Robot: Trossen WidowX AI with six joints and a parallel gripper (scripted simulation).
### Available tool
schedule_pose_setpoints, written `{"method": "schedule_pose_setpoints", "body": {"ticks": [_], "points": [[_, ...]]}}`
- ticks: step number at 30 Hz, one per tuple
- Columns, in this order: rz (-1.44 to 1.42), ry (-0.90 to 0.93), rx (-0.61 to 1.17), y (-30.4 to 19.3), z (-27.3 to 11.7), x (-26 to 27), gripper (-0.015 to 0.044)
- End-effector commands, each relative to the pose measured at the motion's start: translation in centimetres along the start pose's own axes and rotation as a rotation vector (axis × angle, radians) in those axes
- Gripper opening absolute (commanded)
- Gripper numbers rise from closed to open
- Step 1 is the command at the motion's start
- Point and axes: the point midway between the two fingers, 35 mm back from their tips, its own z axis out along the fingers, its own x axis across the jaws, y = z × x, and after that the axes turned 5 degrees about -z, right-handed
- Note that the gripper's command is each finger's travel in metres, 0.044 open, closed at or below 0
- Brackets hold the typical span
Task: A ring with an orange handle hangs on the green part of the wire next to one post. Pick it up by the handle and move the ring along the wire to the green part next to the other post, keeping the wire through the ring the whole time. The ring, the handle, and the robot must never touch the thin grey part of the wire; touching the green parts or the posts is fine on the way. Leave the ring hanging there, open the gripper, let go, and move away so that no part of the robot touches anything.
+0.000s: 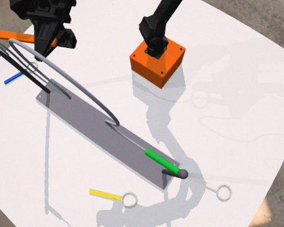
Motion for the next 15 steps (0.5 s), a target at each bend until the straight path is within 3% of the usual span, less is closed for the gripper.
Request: {"method": "schedule_pose_setpoints", "body": {"ticks": [1,15], "points": [[-0.083,-0.040,0.008,0.1,-0.1,-0.5,-0.0150],[-0.300,-0.157,0.084,0.2,-1.1,-2.0,-0.0150]]}}
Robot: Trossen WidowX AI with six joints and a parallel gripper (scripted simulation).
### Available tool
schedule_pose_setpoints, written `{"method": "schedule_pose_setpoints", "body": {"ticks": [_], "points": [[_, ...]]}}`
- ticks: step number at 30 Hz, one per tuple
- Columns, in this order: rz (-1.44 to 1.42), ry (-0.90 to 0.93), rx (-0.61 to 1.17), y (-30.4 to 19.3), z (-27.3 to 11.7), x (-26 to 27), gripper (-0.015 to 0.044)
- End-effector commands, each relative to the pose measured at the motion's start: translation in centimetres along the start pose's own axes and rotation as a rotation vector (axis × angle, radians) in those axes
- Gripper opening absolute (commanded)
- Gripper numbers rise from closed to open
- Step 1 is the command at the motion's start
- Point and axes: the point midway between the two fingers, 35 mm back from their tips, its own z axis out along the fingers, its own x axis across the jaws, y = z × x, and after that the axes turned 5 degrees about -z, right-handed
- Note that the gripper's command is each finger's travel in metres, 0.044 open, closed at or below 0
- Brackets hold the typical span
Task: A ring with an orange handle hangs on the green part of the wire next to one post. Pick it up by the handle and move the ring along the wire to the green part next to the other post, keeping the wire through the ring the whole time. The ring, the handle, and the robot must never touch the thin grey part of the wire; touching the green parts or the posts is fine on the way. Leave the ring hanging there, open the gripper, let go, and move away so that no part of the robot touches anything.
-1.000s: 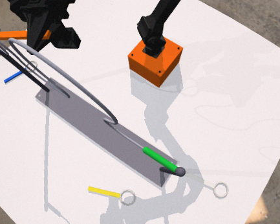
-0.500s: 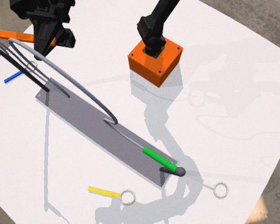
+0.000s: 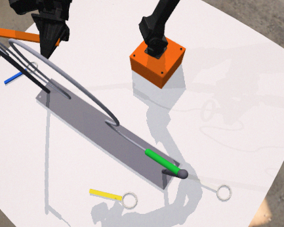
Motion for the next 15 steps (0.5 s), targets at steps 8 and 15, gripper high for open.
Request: {"method": "schedule_pose_setpoints", "body": {"ticks": [8,15], "points": [[-0.206,-0.124,0.006,0.1,-0.2,-1.5,-0.0150],[-0.344,-0.208,0.006,0.3,-0.3,-2.4,-0.0150]]}}
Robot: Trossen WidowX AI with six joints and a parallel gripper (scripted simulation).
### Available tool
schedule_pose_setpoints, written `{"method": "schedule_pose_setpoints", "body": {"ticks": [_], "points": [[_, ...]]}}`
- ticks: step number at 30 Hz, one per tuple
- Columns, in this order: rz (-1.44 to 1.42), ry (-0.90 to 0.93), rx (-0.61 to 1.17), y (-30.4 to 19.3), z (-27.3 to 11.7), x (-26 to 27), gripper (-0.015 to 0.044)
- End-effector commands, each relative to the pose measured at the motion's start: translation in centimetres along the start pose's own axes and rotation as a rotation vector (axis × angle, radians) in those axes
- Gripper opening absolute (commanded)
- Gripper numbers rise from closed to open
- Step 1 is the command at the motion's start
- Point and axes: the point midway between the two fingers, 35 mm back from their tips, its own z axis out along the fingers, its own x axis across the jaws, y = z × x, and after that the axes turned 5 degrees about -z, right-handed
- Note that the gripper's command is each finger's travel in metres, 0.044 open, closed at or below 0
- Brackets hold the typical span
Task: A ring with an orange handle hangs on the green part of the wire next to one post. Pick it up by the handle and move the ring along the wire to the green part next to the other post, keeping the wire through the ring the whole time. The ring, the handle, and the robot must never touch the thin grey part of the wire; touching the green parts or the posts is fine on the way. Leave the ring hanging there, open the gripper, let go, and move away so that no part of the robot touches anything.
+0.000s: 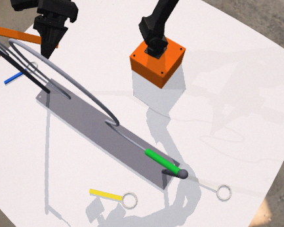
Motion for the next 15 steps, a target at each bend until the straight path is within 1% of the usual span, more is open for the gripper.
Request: {"method": "schedule_pose_setpoints", "body": {"ticks": [1,15], "points": [[-0.093,-0.056,0.001,0.0,0.0,-0.5,-0.0150],[-0.342,-0.209,-0.002,0.3,-0.1,-2.3,-0.0150]]}}
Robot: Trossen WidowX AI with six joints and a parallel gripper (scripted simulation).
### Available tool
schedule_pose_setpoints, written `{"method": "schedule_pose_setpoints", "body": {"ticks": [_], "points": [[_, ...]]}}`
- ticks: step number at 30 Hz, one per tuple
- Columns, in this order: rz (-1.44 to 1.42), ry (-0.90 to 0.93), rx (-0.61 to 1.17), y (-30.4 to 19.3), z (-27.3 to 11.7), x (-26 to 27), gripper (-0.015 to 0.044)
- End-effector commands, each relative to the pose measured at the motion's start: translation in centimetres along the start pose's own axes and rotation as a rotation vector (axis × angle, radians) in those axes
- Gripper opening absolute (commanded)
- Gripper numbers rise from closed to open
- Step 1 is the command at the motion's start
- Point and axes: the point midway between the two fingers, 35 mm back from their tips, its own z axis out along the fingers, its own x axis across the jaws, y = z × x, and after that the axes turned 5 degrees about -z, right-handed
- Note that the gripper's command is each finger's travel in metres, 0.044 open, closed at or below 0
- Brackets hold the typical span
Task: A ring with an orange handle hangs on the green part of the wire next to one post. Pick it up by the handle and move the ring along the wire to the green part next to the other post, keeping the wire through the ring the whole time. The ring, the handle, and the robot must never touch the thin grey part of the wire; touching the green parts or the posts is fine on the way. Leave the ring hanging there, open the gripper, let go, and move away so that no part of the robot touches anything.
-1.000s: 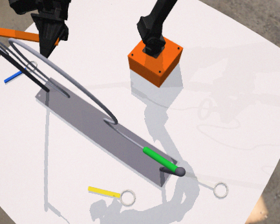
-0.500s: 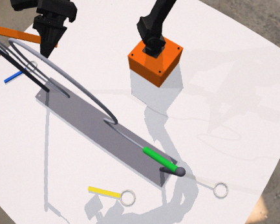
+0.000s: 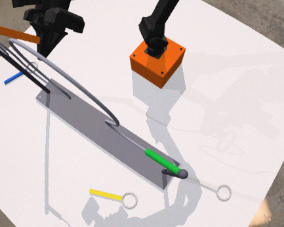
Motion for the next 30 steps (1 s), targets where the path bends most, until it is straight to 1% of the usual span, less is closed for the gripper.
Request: {"method": "schedule_pose_setpoints", "body": {"ticks": [1,30], "points": [[-0.091,-0.056,0.001,-0.1,0.1,-0.6,-0.0150],[-0.608,-0.375,-0.016,0.8,-0.4,-4.1,-0.0150]]}}
